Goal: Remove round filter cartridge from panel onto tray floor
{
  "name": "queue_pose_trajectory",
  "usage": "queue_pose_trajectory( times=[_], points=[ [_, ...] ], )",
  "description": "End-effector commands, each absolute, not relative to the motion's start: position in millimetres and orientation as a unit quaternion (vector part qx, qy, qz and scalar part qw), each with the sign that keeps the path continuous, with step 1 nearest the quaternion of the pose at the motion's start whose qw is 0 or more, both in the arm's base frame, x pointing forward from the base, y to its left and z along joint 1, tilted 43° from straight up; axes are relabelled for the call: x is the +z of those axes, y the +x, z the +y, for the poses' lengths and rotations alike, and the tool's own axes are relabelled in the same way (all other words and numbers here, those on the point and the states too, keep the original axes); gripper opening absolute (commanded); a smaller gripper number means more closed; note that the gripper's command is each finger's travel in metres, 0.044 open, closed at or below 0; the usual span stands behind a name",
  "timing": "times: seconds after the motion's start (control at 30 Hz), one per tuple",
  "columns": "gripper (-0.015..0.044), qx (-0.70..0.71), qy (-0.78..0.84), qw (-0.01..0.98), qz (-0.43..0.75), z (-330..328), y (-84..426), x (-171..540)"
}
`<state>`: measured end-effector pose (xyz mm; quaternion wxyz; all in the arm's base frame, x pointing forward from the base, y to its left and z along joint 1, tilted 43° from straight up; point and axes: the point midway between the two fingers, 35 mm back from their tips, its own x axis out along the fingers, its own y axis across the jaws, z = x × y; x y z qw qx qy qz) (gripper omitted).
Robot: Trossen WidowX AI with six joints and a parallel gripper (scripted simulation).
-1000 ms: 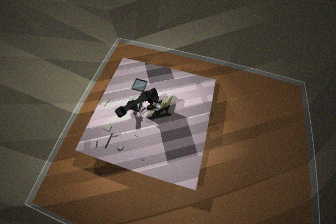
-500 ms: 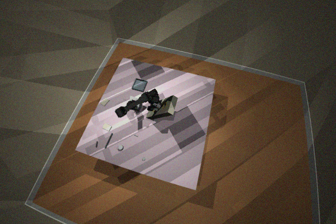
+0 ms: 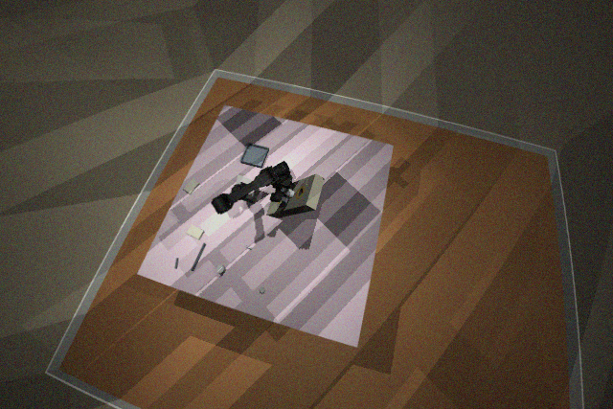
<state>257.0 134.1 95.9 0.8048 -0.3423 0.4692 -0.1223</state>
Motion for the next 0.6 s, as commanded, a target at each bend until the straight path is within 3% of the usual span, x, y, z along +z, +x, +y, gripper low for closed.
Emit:
queue_pose_trajectory(
  times=[0.0,0.57],
  points=[
    [0.0000,-0.123,-0.340,0.809,0.463,140.6,263.7,103.8],
    [0.0000,-0.121,-0.340,0.808,0.466,184.5,227.9,152.8]
  ],
)
